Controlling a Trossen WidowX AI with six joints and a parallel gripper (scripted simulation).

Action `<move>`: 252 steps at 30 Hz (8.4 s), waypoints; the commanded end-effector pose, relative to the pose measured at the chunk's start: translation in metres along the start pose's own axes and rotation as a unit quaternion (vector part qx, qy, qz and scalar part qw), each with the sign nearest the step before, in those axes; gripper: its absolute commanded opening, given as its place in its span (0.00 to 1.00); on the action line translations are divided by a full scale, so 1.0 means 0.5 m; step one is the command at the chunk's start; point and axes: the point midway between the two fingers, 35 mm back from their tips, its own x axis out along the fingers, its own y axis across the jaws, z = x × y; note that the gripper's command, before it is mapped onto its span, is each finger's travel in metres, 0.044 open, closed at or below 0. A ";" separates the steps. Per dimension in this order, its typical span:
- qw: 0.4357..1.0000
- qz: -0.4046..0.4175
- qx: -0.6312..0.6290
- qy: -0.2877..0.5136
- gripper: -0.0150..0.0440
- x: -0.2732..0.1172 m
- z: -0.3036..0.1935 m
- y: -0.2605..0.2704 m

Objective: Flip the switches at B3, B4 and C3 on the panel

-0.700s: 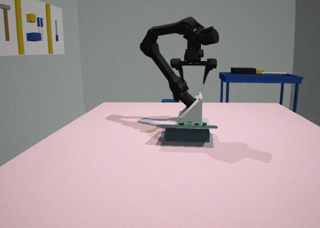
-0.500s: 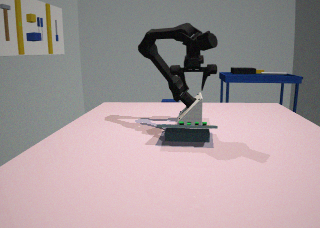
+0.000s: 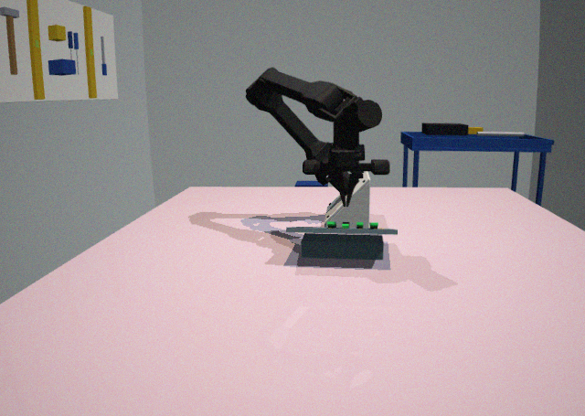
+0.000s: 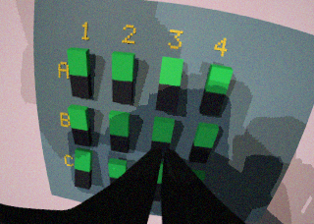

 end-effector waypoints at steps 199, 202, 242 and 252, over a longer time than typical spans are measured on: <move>1.000 -0.005 -0.007 0.003 0.25 0.072 -0.003 -0.062; 1.000 -0.005 -0.007 0.003 0.25 0.073 -0.003 -0.062; 1.000 -0.002 -0.009 -0.009 0.25 -0.046 -0.126 0.001; 1.000 -0.003 -0.008 -0.022 0.25 0.021 -0.127 0.000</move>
